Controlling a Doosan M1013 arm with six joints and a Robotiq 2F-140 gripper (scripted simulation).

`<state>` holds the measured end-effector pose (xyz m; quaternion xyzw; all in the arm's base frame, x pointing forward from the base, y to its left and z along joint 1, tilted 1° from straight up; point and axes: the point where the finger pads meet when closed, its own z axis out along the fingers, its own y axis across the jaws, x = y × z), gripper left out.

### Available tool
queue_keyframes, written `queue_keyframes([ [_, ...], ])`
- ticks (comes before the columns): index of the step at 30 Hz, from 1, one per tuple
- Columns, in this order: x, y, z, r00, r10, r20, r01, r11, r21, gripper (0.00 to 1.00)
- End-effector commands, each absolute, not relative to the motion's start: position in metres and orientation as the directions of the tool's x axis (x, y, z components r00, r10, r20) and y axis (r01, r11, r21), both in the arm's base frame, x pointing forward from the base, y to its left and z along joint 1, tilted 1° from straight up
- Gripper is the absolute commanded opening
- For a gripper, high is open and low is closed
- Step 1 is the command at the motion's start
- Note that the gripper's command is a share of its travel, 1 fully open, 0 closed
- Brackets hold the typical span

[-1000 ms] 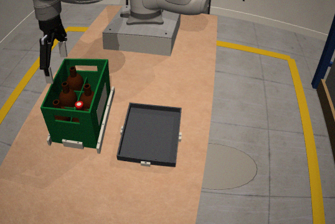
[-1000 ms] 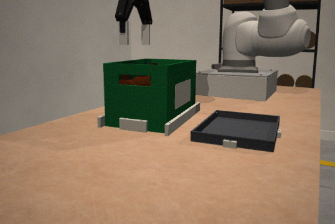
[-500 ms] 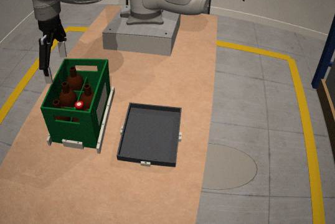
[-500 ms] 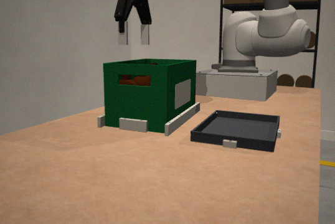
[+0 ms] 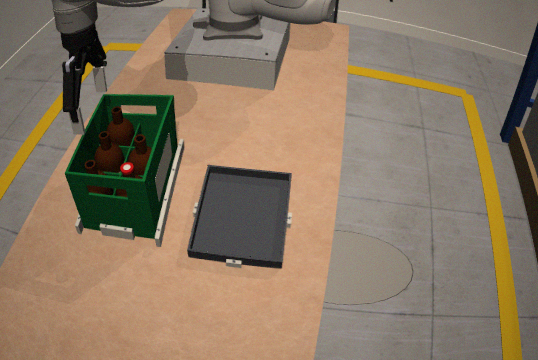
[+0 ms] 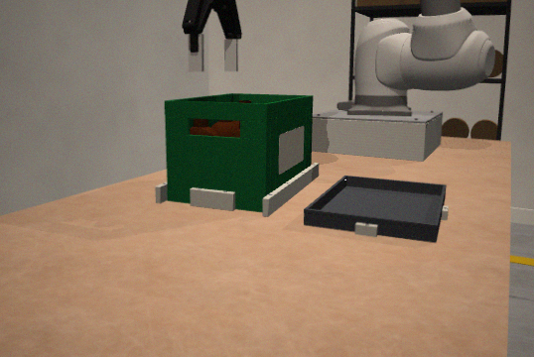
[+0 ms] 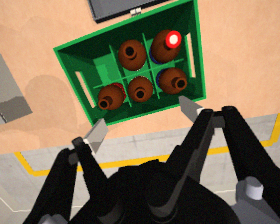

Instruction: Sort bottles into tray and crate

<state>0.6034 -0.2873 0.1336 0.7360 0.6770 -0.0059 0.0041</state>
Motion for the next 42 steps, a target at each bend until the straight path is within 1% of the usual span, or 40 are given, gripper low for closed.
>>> queue_keyframes([
  [1,0.603,-0.287,0.134,0.083,0.996,-0.014,0.997,-0.083,-0.002,1.00],
  [25,0.603,-0.287,0.134,0.083,0.996,-0.014,0.997,-0.083,-0.002,1.00],
  [42,0.602,-0.237,0.133,0.083,0.996,-0.014,0.997,-0.083,-0.002,1.00],
])
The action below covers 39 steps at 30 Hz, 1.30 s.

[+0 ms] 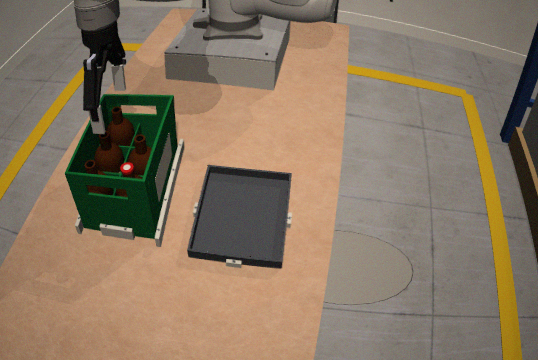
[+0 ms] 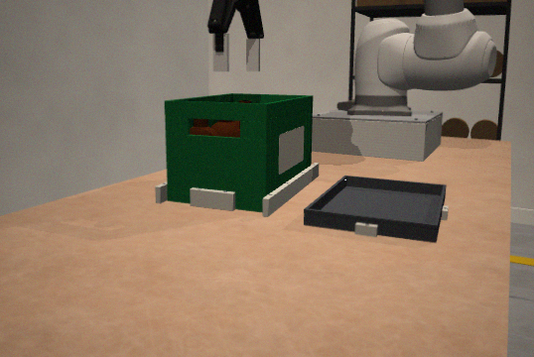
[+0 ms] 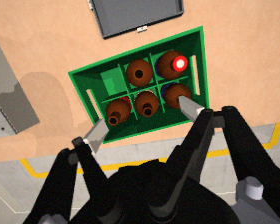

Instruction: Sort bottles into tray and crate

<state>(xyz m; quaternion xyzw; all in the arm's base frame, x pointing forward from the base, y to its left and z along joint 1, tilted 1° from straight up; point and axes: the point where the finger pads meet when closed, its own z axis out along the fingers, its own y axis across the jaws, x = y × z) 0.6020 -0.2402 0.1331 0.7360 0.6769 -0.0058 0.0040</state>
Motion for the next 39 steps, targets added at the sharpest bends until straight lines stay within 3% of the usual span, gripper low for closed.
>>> queue_keyframes([
  [1,0.602,-0.237,0.133,0.084,0.996,-0.014,0.997,-0.084,-0.002,1.00],
  [15,0.609,-0.200,0.133,0.083,0.996,-0.014,0.997,-0.083,-0.002,1.00],
  [39,0.608,-0.202,0.133,0.084,0.996,-0.014,0.996,-0.084,-0.002,1.00],
])
